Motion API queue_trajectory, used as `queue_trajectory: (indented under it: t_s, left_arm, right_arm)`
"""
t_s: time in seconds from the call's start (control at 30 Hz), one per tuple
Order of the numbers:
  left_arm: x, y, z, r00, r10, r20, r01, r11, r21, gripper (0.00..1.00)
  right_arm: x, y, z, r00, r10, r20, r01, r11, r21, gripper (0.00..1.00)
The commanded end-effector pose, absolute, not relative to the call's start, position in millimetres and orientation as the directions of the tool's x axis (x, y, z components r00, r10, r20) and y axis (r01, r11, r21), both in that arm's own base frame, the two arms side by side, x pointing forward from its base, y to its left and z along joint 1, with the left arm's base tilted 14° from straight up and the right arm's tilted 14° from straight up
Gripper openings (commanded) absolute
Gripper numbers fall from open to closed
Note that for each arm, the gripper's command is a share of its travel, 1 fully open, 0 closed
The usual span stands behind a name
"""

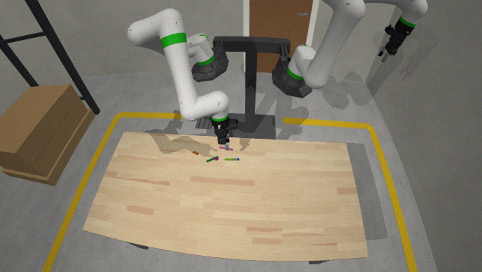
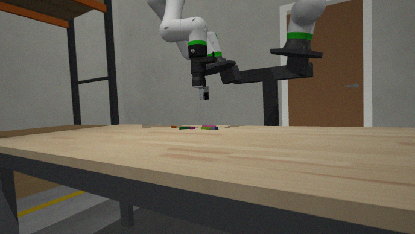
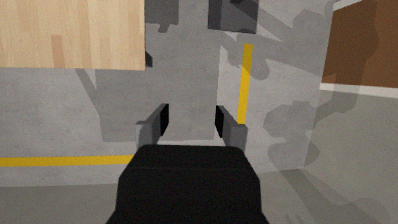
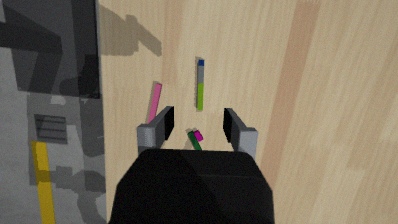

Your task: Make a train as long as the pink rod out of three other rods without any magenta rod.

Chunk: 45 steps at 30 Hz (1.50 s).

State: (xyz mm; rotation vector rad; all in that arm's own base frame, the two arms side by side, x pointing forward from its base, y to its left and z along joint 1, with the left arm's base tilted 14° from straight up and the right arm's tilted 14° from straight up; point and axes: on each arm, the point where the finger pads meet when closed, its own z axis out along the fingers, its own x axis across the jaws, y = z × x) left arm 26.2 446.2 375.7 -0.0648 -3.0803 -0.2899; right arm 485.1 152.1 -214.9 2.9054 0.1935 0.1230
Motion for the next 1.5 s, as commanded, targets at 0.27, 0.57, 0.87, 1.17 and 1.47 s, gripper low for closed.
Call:
queue_trajectory:
  t_s: [0.27, 0.57, 0.87, 1.17, 1.47]
  left_arm:
    - [26, 446, 377, -0.998, 0.037, 0.05, 0.046, 0.981, 0.187, 1.0]
    - [26, 446, 377, -0.998, 0.037, 0.05, 0.046, 0.981, 0.187, 1.0]
    - [26, 446, 377, -0.998, 0.037, 0.05, 0.046, 0.981, 0.187, 1.0]
    - [26, 446, 377, -0.998, 0.037, 0.05, 0.046, 0.981, 0.187, 1.0]
    - [26, 446, 377, -0.998, 0.037, 0.05, 0.046, 0.981, 0.187, 1.0]
  right_arm:
    - [482, 160, -181, 0.988, 0.14, 0.069, 0.121, -0.966, 0.23, 1.0]
    - [482, 160, -181, 0.988, 0.14, 0.069, 0.121, -0.966, 0.23, 1.0]
    - [482, 160, -181, 0.988, 0.14, 0.069, 0.121, -0.966, 0.23, 1.0]
    - [482, 160, -181, 0.988, 0.14, 0.069, 0.121, -0.966, 0.23, 1.0]
    - [482, 160, -181, 0.988, 0.14, 0.069, 0.121, -0.966, 0.23, 1.0]
